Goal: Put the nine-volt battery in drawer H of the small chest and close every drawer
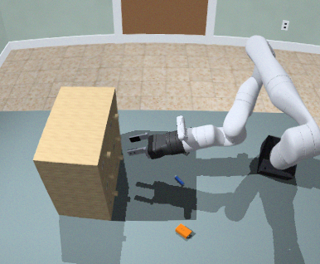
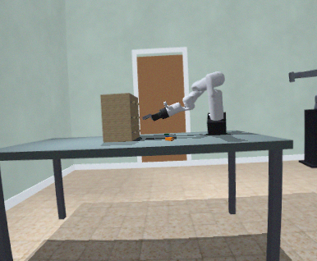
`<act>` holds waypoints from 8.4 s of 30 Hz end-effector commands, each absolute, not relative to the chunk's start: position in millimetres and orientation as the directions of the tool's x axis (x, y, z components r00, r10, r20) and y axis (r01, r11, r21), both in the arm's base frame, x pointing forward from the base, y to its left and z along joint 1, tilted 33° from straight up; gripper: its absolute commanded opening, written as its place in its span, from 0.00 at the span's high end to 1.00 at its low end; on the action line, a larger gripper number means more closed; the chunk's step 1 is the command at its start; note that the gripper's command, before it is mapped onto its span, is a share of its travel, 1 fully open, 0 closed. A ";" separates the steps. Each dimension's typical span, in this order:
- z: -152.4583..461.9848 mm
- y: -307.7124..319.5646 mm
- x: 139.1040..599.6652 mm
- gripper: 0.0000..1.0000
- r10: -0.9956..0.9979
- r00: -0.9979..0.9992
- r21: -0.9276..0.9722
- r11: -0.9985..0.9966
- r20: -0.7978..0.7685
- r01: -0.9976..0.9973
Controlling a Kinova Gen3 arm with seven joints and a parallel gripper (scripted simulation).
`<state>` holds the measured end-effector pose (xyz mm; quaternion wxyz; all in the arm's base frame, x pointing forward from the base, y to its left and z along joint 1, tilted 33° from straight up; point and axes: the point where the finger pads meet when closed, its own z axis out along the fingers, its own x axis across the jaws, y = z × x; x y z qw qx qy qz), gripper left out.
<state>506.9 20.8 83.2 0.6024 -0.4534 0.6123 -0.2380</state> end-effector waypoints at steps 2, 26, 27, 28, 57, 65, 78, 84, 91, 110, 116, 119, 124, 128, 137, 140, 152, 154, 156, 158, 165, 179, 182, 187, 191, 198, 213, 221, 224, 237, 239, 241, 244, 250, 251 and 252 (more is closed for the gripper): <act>83.9 20.3 507.0 0.00 -0.842 0.137 -0.838 0.475 -0.521 -0.267; 83.9 20.3 507.0 0.00 -0.842 0.137 -0.838 0.475 -0.521 -0.267; 83.9 20.3 507.0 0.00 -0.842 0.137 -0.838 0.475 -0.521 -0.267; 83.9 20.3 507.0 0.00 -0.842 0.137 -0.838 0.475 -0.521 -0.267; 86.3 18.1 505.5 0.00 -0.842 0.139 -0.831 0.465 -0.522 -0.304; 89.9 15.6 501.1 0.00 -0.842 0.138 -0.818 0.448 -0.522 -0.362; 98.6 9.3 491.3 0.00 -0.842 0.139 -0.774 0.397 -0.521 -0.493; 103.4 4.6 485.3 0.00 -0.844 0.141 -0.736 0.355 -0.518 -0.577; 108.4 0.5 479.3 0.00 -0.843 0.139 -0.694 0.321 -0.519 -0.644; 125.0 -12.4 461.8 0.00 -0.842 0.137 -0.534 0.198 -0.522 -0.822; 131.0 -17.6 455.5 0.00 -0.843 0.137 -0.472 0.151 -0.521 -0.868; 134.1 -19.4 453.2 0.00 -0.842 0.138 -0.440 0.127 -0.522 -0.889; 136.1 -21.3 450.5 0.00 -0.841 0.139 -0.404 0.102 -0.523 -0.909; 140.7 -25.6 445.9 0.00 -0.843 0.136 -0.358 0.070 -0.520 -0.931; 148.6 -31.3 439.2 0.00 -0.842 0.138 -0.258 0.002 -0.522 -0.966; 150.2 -32.3 437.8 0.00 -0.841 0.138 -0.239 -0.010 -0.523 -0.971; 155.9 -36.4 432.5 0.00 -0.840 0.139 -0.164 -0.060 -0.524 -0.985; 156.5 -37.1 431.8 0.00 -0.841 0.138 -0.156 -0.065 -0.524 -0.986; 157.0 -37.7 431.3 0.00 -0.841 0.138 -0.149 -0.069 -0.523 -0.986; 157.0 -37.7 431.3 0.00 -0.841 0.138 -0.149 -0.069 -0.523 -0.986; 157.8 -38.7 430.3 0.00 -0.842 0.137 -0.138 -0.075 -0.522 -0.988; 157.8 -38.8 430.3 0.00 -0.842 0.137 -0.137 -0.075 -0.522 -0.988; 157.8 -38.8 430.3 0.00 -0.842 0.137 -0.137 -0.075 -0.522 -0.988; 157.8 -38.8 430.3 0.00 -0.842 0.137 -0.137 -0.075 -0.522 -0.988; 157.8 -38.8 430.3 0.00 -0.842 0.137 -0.137 -0.075 -0.522 -0.988; 157.8 -38.8 430.3 0.00 -0.842 0.137 -0.137 -0.075 -0.522 -0.988; 159.8 -36.6 429.9 0.00 -0.842 0.137 -0.137 -0.075 -0.522 -0.988; 190.3 -3.1 424.5 0.00 -0.842 0.137 -0.137 -0.076 -0.522 -0.988; 209.5 18.0 421.2 0.00 -0.842 0.137 -0.137 -0.076 -0.522 -0.988; 260.5 74.2 412.2 0.00 -0.842 0.137 -0.137 -0.076 -0.522 -0.988; 262.2 76.0 411.9 0.00 -0.842 0.137 -0.137 -0.076 -0.522 -0.988; 262.4 76.3 411.8 0.00 -0.842 0.137 -0.137 -0.076 -0.522 -0.988; 262.4 76.3 411.8 0.00 -0.842 0.137 -0.137 -0.076 -0.522 -0.988; 262.4 76.3 411.9 0.00 -0.842 0.137 -0.138 -0.075 -0.522 -0.988; 262.4 76.3 411.9 0.00 -0.842 0.137 -0.138 -0.075 -0.522 -0.988; 262.3 76.4 411.9 0.00 -0.842 0.137 -0.138 -0.075 -0.522 -0.988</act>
